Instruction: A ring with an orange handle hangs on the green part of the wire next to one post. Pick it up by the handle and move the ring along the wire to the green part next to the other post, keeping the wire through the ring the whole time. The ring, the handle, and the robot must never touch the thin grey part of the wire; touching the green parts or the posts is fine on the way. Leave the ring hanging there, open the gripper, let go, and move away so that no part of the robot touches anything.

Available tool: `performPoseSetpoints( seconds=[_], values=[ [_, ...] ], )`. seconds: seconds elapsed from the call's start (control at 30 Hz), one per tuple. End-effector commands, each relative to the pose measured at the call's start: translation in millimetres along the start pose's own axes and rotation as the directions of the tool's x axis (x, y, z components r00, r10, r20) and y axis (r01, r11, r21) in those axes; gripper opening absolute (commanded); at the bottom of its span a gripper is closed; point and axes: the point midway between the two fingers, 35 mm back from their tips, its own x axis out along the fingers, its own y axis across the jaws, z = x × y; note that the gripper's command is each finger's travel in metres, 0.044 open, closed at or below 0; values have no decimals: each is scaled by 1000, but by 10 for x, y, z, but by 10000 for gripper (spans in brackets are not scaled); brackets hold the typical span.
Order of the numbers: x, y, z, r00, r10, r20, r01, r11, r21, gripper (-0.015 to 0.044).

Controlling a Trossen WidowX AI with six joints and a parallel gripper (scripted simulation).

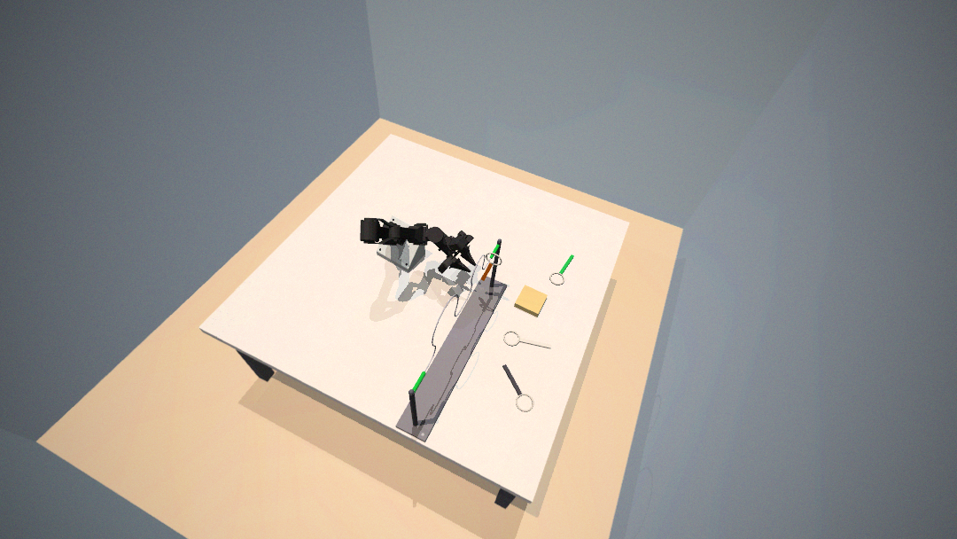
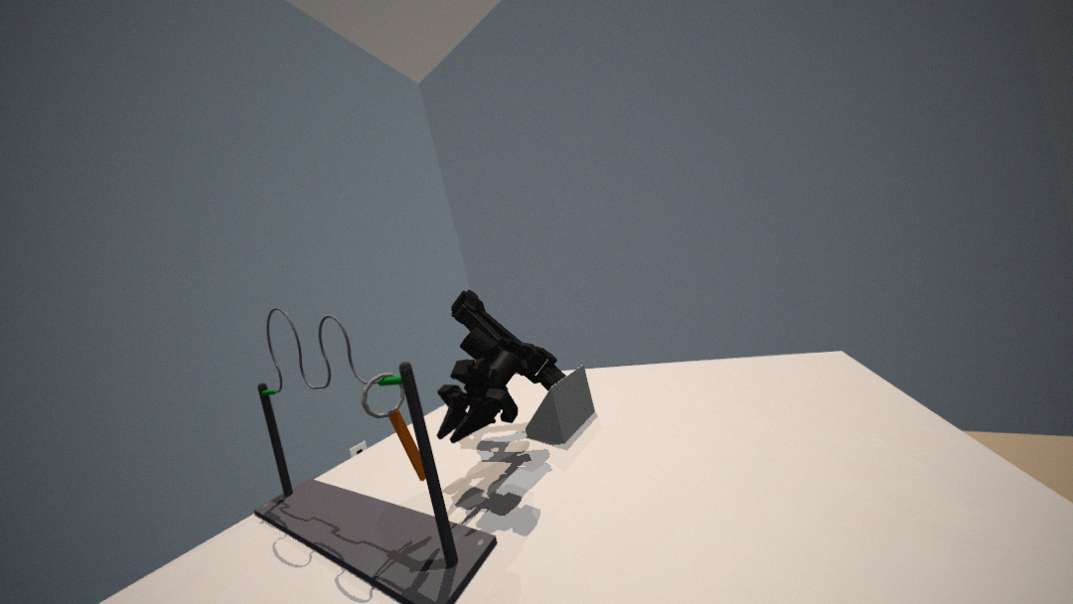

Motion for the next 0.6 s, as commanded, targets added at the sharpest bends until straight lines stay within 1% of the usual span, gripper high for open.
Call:
performPoseSetpoints(
  seconds=[0.0,0.1,0.23,0.27,0.57],
  values=[
    [-173,0,-15,1000,0,0,0,1000,0,239],
    [-442,-13,-67,1000,-3,4,3,1000,-1,318],
    [-460,-15,-72,1000,-3,4,3,1000,-1,422],
    [-460,-15,-72,1000,-3,4,3,1000,-1,440],
    [-460,-15,-72,1000,-3,4,3,1000,-1,440]
  ],
)
